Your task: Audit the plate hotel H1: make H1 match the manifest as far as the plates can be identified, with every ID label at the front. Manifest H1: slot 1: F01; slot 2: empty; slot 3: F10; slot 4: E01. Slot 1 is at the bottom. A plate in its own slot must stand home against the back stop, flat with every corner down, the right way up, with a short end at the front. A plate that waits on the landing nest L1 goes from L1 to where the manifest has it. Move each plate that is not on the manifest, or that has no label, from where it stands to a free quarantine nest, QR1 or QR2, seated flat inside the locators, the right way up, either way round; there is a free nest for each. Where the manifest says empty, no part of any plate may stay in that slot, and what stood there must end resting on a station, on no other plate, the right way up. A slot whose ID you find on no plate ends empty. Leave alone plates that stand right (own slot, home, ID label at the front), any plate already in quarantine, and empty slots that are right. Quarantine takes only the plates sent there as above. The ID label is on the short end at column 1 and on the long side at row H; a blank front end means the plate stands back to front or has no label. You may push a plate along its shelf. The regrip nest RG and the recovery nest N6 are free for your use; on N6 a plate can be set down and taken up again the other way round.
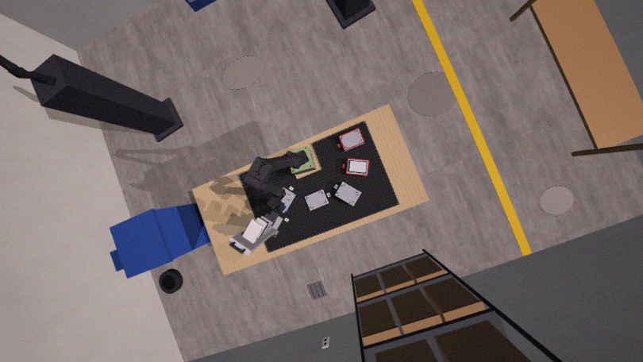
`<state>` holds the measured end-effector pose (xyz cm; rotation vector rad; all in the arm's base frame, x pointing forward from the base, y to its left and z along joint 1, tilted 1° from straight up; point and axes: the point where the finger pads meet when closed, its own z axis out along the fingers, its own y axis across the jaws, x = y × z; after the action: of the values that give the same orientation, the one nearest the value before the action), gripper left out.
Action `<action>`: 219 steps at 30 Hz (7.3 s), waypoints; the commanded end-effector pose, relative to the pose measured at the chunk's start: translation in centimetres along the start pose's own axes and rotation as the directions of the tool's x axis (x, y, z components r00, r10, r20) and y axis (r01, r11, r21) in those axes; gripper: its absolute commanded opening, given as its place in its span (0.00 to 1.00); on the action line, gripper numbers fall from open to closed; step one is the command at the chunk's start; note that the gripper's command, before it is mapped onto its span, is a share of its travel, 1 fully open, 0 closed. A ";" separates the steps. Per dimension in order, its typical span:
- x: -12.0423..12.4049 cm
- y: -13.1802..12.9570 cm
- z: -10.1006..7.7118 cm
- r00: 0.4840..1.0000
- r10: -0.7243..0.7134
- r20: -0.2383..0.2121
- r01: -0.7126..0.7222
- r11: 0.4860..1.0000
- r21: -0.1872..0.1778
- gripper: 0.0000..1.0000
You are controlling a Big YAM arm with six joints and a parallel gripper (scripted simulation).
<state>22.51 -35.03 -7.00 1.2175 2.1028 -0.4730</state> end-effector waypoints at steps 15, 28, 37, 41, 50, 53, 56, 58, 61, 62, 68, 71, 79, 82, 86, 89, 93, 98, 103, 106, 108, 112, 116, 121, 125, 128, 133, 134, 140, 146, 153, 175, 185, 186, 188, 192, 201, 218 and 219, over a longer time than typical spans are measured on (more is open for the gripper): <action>-1.8 0.0 0.4 0.999 0.000 0.038 0.000 1.000 -0.002 0.86; -3.1 -0.3 1.1 0.998 -0.004 0.061 0.004 1.000 0.002 0.86; -2.6 -0.3 2.0 0.999 -0.005 0.050 0.005 1.000 0.002 0.86; -2.7 -0.3 2.2 0.999 -0.004 0.052 0.004 1.000 0.003 0.86; -2.9 -0.3 2.7 0.999 -0.004 0.051 0.004 1.000 0.002 0.86; -2.8 -0.3 2.9 0.999 -0.004 0.049 0.004 1.000 0.002 0.86; -2.9 -0.3 3.1 0.999 -0.004 0.048 0.004 1.000 0.002 0.86; -2.9 -0.3 3.2 0.999 -0.004 0.046 0.004 1.000 0.002 0.86; -2.9 -0.3 3.3 0.999 -0.004 0.047 0.004 1.000 0.002 0.86; -2.9 -0.3 3.3 0.999 -0.004 0.047 0.004 1.000 0.002 0.86; -2.6 0.0 2.8 0.999 0.000 0.039 0.000 1.000 -0.002 0.86; -2.6 0.0 2.8 0.999 0.000 0.039 0.000 1.000 -0.002 0.86; -2.6 0.0 2.8 0.999 0.000 0.039 0.000 1.000 -0.002 0.86; -2.6 0.0 2.8 0.999 0.000 0.039 0.000 1.000 -0.002 0.86; -2.6 0.0 2.8 0.999 0.000 0.039 0.000 1.000 -0.002 0.86; -2.6 0.0 2.8 0.999 0.000 0.039 0.000 1.000 -0.002 0.86; -2.6 0.0 2.8 0.999 0.000 0.039 0.000 1.000 -0.002 0.86; -2.5 0.0 2.9 0.999 0.000 0.039 0.000 1.000 -0.002 1.00; -2.5 0.0 2.9 0.999 0.000 0.039 0.000 1.000 -0.002 1.00; -2.5 0.0 2.9 0.999 0.000 0.039 0.000 1.000 -0.002 1.00; -2.5 0.0 2.9 0.999 0.000 0.039 0.000 1.000 -0.002 1.00; -2.5 0.0 2.9 0.999 0.000 0.039 0.000 1.000 -0.002 1.00; -2.5 0.0 2.9 0.999 0.000 0.039 0.000 1.000 -0.002 1.00; -2.5 0.0 2.9 0.999 0.000 0.039 0.000 1.000 -0.002 1.00; -2.5 0.0 2.9 0.999 0.000 0.039 0.000 1.000 -0.002 1.00; -2.5 0.0 2.9 0.999 0.000 0.039 0.000 1.000 -0.002 1.00; -2.5 0.0 2.9 0.999 0.000 0.039 0.000 1.000 -0.002 1.00; -3.0 -0.4 1.6 0.999 -0.004 0.031 0.004 1.000 0.003 1.00; -2.7 -0.1 0.8 0.998 -0.004 0.057 0.004 1.000 -0.001 1.00; -2.2 0.1 0.3 0.998 -0.004 0.056 0.004 1.000 -0.003 1.00; -1.3 0.4 -0.5 0.998 -0.004 0.055 0.004 1.000 -0.007 1.00; 1.2 0.4 -2.8 0.999 0.004 0.053 -0.004 1.000 -0.008 1.00; 2.2 0.4 -3.8 0.999 0.004 0.052 -0.004 1.000 -0.008 1.00; 2.3 0.3 -3.9 0.999 0.005 0.052 -0.004 1.000 -0.007 1.00; 2.5 0.3 -4.1 0.999 0.005 0.051 -0.005 1.000 -0.007 1.00; 4.4 0.3 -4.0 1.000 0.002 0.020 -0.002 1.000 -0.006 0.00; 3.6 0.0 -3.8 1.000 0.000 0.031 0.000 1.000 -0.002 0.00; 3.6 0.0 -3.8 1.000 0.000 0.031 0.000 1.000 -0.002 0.00; 3.6 0.0 -3.8 1.000 0.000 0.031 0.000 1.000 -0.002 0.00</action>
<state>19.51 -29.99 -7.13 1.2095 2.1009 -0.4767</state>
